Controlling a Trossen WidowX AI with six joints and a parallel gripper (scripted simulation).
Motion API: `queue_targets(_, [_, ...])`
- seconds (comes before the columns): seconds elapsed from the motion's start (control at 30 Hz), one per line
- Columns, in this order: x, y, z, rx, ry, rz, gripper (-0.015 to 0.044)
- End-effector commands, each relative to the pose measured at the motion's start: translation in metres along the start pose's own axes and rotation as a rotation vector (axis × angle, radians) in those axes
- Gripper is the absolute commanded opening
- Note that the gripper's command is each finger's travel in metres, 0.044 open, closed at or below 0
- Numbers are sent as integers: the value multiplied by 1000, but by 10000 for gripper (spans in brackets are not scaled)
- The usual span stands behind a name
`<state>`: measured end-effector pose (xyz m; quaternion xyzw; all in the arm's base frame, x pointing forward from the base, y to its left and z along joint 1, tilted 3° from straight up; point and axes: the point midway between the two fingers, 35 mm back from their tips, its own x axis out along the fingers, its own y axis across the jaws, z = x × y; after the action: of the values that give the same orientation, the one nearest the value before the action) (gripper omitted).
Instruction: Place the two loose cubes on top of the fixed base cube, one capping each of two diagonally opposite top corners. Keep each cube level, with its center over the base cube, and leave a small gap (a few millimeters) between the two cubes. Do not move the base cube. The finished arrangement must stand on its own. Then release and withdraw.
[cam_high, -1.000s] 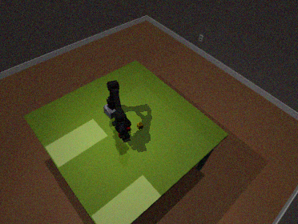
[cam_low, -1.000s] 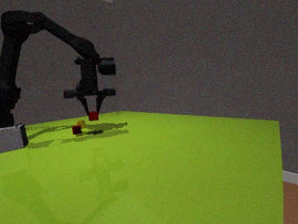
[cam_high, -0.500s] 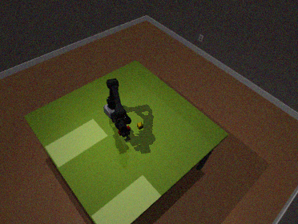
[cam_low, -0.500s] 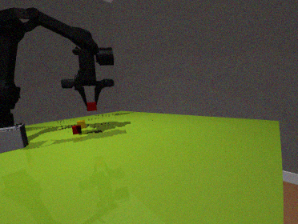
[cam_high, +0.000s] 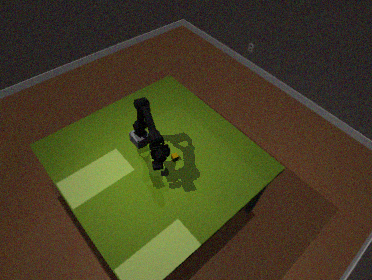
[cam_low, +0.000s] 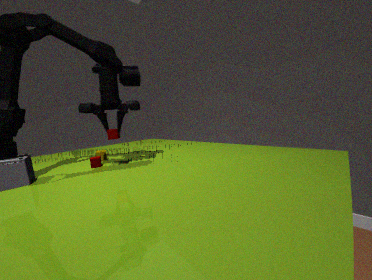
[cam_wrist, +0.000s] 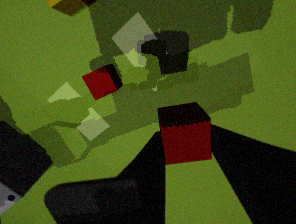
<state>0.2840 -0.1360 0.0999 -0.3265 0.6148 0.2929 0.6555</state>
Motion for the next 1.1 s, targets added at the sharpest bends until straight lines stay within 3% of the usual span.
queue_targets(0.0, [-1, 2, 7, 87, 2, -8, 105])
queue_targets(1.07, [12, 39, 80, 932, -4, -2, 105])
